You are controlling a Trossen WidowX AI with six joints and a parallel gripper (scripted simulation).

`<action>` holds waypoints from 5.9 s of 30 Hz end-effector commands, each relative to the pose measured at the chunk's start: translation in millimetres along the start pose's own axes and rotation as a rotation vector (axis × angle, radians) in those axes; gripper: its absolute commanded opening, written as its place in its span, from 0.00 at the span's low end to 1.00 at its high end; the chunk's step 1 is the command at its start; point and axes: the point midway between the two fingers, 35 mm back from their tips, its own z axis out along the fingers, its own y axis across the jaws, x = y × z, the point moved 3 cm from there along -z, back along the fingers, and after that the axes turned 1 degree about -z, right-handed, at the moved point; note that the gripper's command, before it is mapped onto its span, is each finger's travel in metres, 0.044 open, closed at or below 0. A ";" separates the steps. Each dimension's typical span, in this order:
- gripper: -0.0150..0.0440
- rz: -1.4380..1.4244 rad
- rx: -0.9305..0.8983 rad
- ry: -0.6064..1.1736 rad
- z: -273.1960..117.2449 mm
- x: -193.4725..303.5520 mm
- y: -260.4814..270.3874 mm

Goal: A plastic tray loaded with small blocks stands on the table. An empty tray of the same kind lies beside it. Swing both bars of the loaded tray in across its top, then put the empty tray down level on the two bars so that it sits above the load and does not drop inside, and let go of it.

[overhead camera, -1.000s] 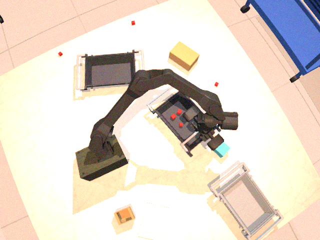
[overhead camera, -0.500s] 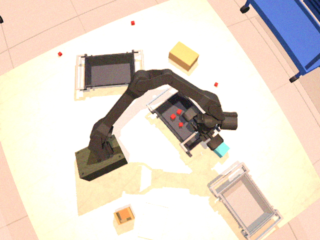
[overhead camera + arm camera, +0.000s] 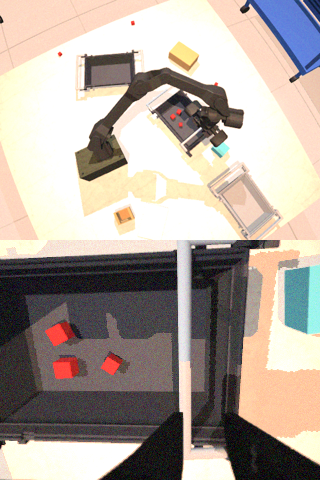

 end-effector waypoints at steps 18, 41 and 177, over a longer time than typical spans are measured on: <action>0.41 -0.006 0.004 -0.016 51.5 -5.6 236.2; 0.41 -0.006 0.002 -0.016 108.8 -6.5 235.0; 0.65 0.001 0.011 -0.009 43.9 -6.1 162.7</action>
